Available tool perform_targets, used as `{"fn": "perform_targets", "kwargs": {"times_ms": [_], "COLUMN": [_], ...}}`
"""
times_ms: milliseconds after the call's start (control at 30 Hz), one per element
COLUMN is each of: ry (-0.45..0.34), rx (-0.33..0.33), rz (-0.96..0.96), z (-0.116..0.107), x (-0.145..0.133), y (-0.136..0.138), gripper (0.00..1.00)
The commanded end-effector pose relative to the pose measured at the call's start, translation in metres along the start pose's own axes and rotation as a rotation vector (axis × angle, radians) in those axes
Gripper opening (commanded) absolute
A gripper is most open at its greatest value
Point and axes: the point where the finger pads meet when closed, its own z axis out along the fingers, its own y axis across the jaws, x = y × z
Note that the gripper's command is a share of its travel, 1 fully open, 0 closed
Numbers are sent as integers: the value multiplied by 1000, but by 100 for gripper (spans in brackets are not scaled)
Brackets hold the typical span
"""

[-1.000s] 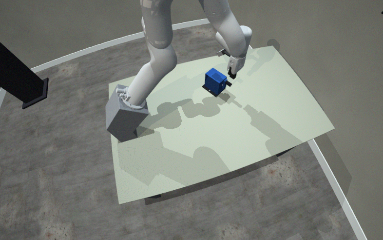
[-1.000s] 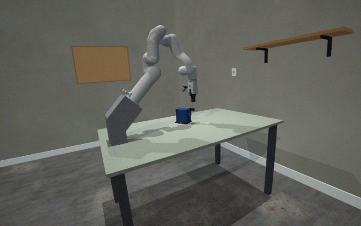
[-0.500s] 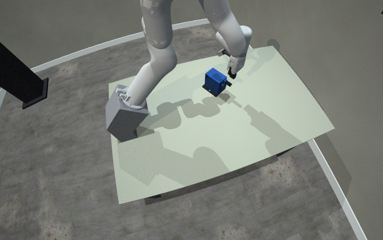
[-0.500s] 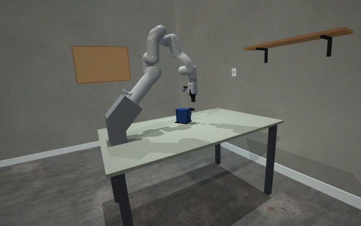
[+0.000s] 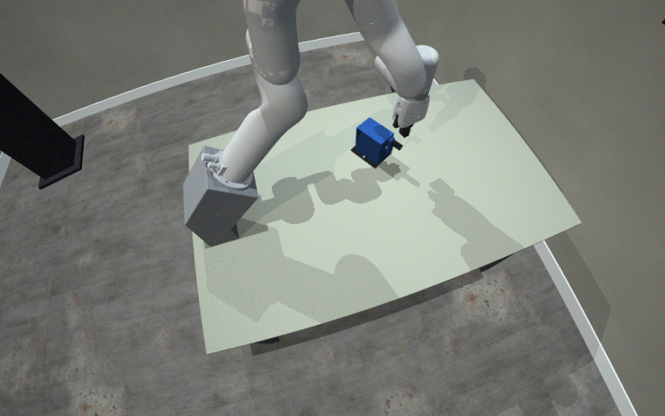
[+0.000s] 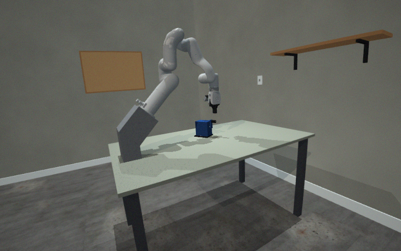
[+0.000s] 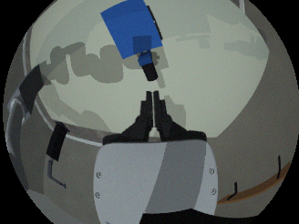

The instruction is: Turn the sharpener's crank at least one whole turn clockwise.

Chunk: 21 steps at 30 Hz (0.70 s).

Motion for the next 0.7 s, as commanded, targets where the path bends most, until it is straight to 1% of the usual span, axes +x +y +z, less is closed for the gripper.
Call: {"fn": "perform_targets", "kwargs": {"times_ms": [0, 33, 100, 533, 600, 633, 667], "ry": [-15, -15, -14, -14, -14, -14, -13], "rx": [-2, -2, -3, -5, -5, -6, -6], "rz": [138, 138, 246, 603, 603, 680, 710], "z": [-1, -1, -1, -1, -1, -1, -1], "x": [0, 0, 0, -1, -1, -1, -1], "y": [1, 1, 1, 1, 1, 1, 1], "gripper": [0, 0, 0, 0, 0, 0, 0]}}
